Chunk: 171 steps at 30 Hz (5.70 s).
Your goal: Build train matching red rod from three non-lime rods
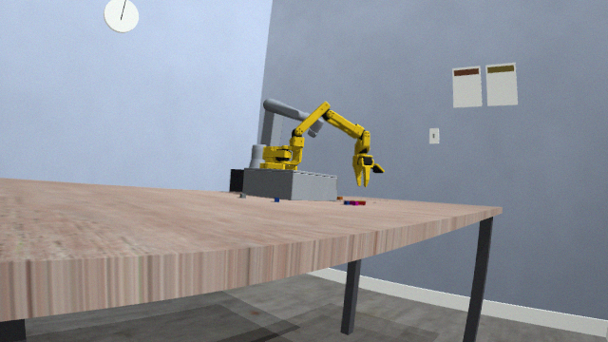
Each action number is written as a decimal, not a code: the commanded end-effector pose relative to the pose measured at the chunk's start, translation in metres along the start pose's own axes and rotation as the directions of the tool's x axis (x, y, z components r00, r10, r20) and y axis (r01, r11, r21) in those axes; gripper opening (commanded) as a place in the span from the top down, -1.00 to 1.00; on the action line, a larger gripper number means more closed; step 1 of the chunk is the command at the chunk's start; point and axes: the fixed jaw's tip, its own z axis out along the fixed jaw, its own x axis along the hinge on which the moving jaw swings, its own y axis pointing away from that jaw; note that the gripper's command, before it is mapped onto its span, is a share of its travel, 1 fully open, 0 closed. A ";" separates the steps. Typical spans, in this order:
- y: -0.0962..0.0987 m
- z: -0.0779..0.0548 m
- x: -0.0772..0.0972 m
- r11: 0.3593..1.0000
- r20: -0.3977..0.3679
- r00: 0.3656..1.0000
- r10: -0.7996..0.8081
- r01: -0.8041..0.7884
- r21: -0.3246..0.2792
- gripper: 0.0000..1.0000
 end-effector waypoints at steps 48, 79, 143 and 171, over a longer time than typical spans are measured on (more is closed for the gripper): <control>0.135 0.003 0.010 0.998 -0.042 0.997 -0.070 0.070 -0.003 0.63; 0.135 0.039 0.011 0.998 -0.042 0.997 -0.070 0.070 -0.003 0.63; 0.135 0.053 0.009 0.998 -0.026 0.997 -0.070 0.070 -0.007 0.84; 0.135 0.053 0.009 0.998 -0.026 0.997 -0.070 0.070 -0.007 1.00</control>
